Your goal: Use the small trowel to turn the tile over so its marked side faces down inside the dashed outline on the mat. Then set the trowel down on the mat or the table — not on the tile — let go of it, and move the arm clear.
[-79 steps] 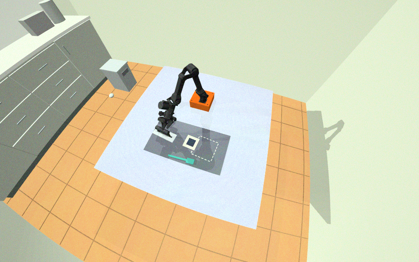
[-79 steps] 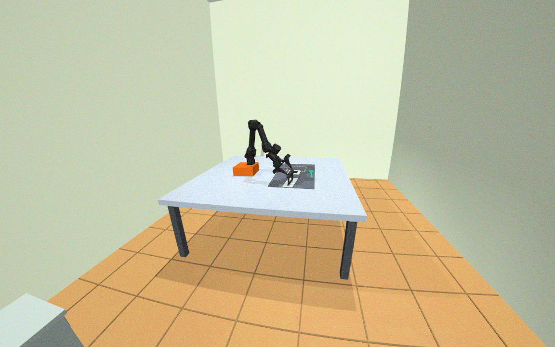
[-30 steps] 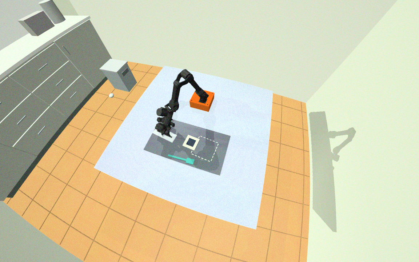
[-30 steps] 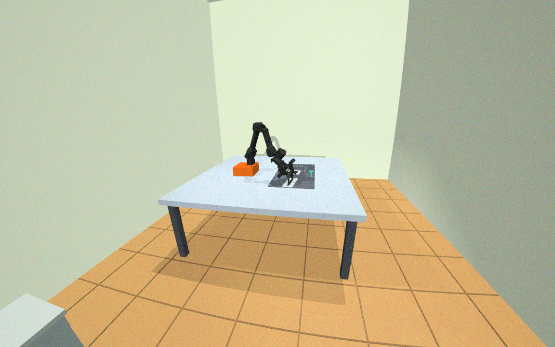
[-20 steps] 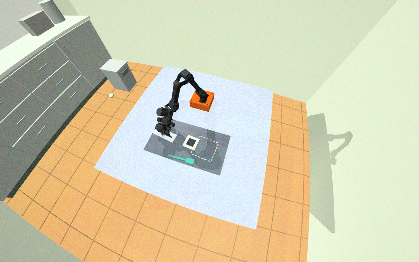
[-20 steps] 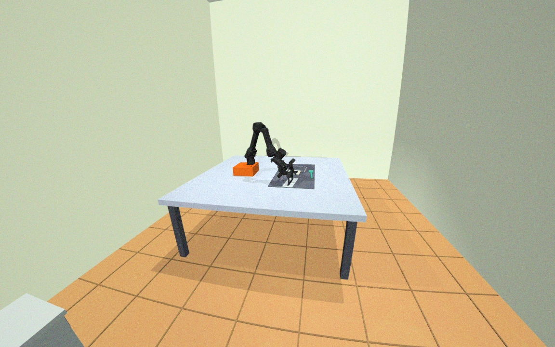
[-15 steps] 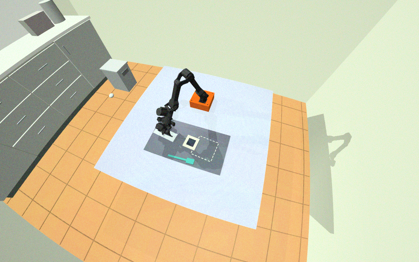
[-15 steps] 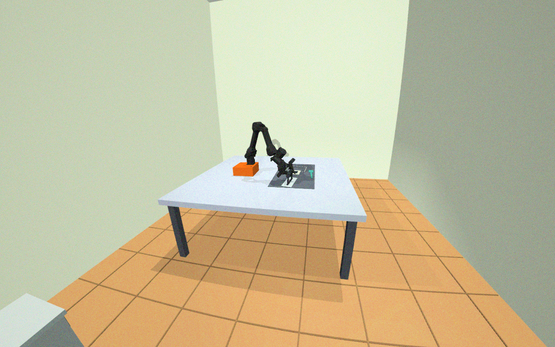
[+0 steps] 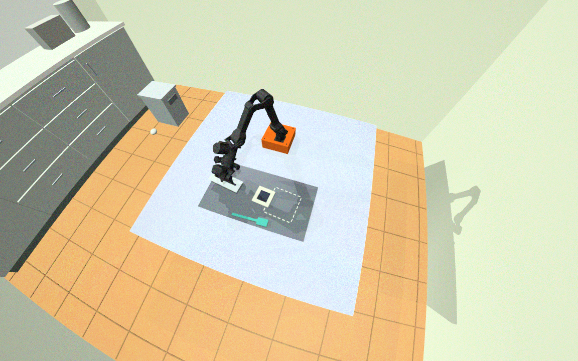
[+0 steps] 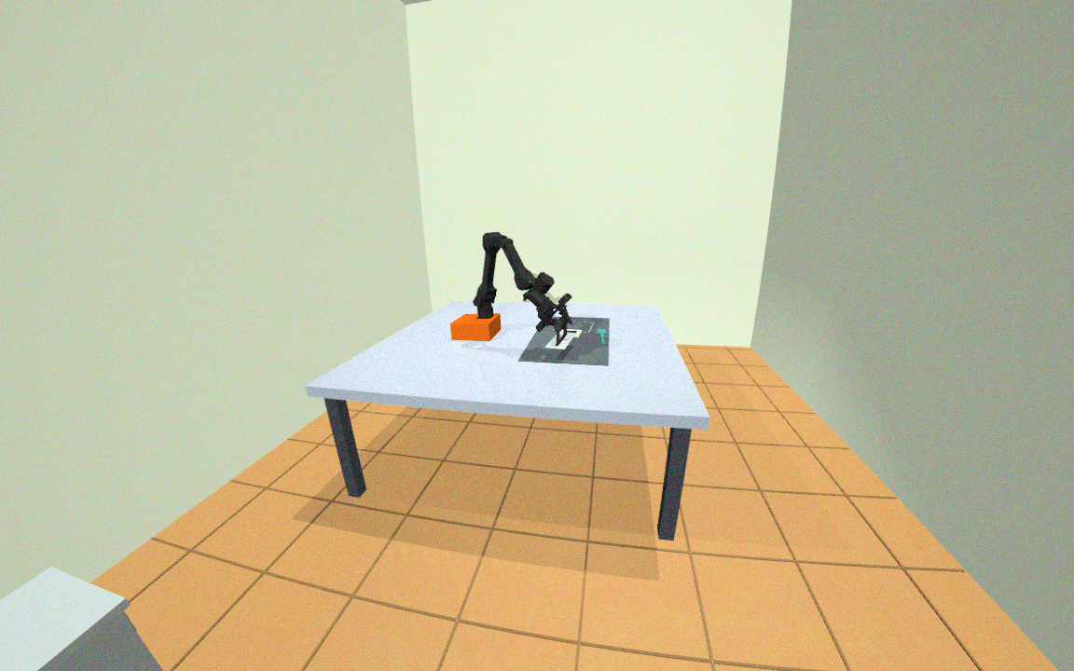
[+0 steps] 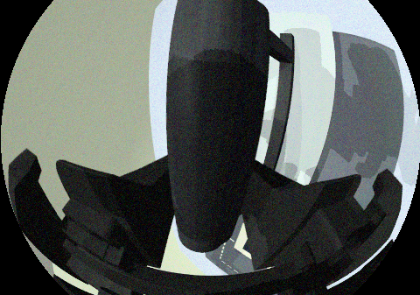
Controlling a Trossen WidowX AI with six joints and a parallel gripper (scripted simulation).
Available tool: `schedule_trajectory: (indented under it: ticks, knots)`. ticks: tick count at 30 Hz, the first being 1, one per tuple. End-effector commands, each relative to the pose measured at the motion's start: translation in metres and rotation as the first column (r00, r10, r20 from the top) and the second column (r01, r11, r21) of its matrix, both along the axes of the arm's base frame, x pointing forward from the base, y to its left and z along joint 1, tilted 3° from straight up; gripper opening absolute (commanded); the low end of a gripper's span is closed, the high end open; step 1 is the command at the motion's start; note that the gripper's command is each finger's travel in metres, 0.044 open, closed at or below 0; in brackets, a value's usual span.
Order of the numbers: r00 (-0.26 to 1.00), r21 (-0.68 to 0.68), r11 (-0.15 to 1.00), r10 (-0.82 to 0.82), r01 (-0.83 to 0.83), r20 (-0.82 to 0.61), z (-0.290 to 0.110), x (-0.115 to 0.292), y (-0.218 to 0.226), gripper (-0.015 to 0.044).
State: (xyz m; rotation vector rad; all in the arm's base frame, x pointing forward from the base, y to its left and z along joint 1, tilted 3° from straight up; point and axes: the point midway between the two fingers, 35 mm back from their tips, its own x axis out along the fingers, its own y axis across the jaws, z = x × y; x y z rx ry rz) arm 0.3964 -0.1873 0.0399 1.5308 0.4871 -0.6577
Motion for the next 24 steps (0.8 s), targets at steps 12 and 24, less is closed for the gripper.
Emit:
schedule_trajectory:
  ticks: [12, 24]
  knots:
    - [0.999, -0.078, 0.996, 0.036, -0.036, 0.000, -0.004, -0.010, 0.067, 0.0000]
    - [0.999, -0.097, 0.994, 0.045, -0.044, 0.000, -0.006, -0.016, 0.084, 0.0000]
